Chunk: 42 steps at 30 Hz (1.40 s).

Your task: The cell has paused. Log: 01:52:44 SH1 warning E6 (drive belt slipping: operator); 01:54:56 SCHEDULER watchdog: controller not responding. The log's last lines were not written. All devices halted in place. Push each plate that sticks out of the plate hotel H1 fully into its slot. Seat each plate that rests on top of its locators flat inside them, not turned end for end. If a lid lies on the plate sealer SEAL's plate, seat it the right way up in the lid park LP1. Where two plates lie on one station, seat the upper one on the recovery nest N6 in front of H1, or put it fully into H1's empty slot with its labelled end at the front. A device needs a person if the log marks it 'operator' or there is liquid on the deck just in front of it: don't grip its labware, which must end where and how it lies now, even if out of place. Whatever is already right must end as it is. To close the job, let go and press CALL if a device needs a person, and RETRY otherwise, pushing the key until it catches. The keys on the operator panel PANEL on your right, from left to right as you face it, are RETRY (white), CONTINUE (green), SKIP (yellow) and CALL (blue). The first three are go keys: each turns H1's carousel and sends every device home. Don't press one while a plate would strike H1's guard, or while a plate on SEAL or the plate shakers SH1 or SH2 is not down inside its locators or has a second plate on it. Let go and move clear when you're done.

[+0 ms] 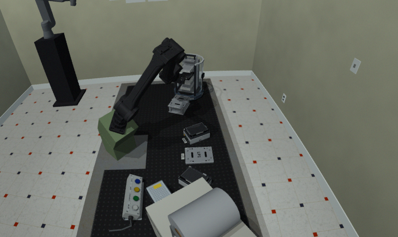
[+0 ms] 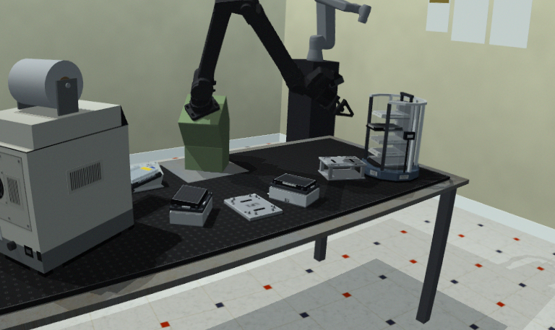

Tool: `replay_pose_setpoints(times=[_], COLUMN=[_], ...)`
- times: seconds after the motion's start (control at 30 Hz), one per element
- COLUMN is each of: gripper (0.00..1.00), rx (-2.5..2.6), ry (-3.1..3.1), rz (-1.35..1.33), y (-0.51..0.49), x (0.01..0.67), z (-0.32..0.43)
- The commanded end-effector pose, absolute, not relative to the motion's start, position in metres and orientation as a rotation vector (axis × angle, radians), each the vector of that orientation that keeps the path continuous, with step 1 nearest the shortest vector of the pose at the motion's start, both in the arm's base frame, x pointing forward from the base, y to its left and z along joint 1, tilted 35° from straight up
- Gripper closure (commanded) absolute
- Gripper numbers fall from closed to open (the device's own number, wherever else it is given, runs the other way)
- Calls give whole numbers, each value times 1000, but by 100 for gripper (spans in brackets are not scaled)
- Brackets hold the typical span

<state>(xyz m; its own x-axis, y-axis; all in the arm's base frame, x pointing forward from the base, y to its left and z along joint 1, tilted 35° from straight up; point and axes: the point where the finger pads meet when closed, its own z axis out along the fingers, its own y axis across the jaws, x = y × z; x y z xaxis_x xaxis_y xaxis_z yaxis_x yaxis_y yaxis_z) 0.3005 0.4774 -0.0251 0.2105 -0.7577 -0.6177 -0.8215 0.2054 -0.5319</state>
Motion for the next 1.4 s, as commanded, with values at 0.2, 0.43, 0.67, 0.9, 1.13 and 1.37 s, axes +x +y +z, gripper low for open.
replay_pose_setpoints(times=[0.2,0.43,0.67,0.9,1.13,1.37], gripper=[4,18,28,42,52,66], rx=[-1523,-1551,-1551,-1551,-1551,-1551], ry=[1518,1540,1540,1540,1540,1540], rz=[73,63,63,63,63,63], y=[494,488,487,487,487,487], x=[322,317,317,317,317,317], z=[-24,-35,-35,-35,-35,-35])
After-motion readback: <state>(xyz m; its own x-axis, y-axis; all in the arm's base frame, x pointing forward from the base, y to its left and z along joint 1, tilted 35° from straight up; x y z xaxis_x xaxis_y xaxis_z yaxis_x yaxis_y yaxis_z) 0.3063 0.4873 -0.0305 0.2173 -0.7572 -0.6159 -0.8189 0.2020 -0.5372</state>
